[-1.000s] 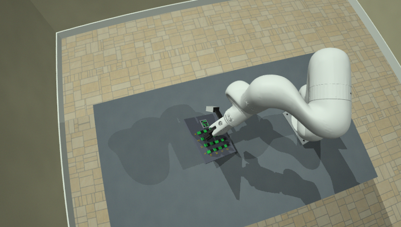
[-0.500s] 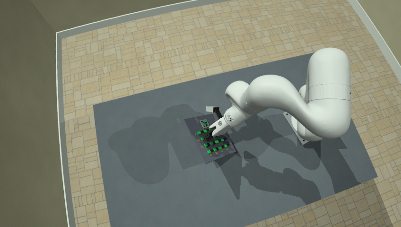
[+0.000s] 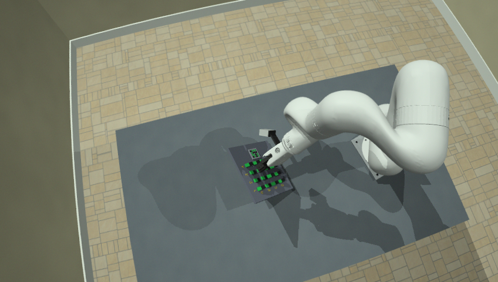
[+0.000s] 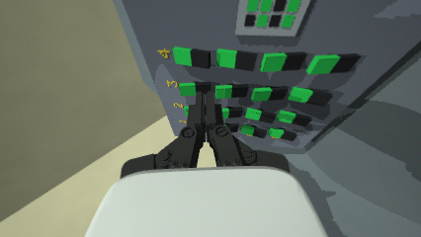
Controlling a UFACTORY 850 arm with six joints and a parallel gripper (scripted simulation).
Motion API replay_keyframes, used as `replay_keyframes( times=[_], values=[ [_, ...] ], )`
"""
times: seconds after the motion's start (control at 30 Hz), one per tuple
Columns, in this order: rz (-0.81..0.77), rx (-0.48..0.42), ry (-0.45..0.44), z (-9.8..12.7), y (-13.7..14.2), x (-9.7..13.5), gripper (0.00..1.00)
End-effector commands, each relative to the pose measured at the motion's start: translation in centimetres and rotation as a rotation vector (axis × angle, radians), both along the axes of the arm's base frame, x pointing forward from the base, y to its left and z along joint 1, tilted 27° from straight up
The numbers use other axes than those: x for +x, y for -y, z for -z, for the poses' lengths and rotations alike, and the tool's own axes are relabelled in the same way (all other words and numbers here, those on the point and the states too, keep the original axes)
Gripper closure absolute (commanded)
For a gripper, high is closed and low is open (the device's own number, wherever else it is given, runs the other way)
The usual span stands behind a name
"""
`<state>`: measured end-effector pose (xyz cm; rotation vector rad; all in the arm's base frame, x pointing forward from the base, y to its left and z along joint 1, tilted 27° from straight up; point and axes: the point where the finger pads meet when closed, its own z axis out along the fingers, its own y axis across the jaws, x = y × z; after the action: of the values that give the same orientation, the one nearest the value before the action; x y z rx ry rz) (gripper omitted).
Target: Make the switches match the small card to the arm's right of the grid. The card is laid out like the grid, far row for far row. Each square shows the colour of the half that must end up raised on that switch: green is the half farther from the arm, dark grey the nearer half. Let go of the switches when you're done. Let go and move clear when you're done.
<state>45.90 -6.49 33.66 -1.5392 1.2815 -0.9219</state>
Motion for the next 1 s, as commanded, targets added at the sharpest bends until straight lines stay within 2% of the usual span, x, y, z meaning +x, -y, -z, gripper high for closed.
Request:
replay_keyframes(
  times=[0.0, 0.47, 0.53, 0.67, 0.73, 0.97],
  values=[
    [-0.001, 0.0, 0.001, -0.37, 0.18, -0.78, 1.0],
    [-0.001, 0.0, -0.001, -0.37, 0.18, -0.81, 1.0],
    [0.001, -0.008, -0.038, -0.26, 0.22, -0.83, 1.0],
    [-0.005, -0.041, -0.235, 0.0, 0.05, -0.91, 1.0],
    [-0.003, -0.054, -0.296, 0.08, 0.08, -0.93, 1.0],
    [-0.001, -0.058, -0.308, 0.05, 0.14, -0.95, 1.0]
  ],
)
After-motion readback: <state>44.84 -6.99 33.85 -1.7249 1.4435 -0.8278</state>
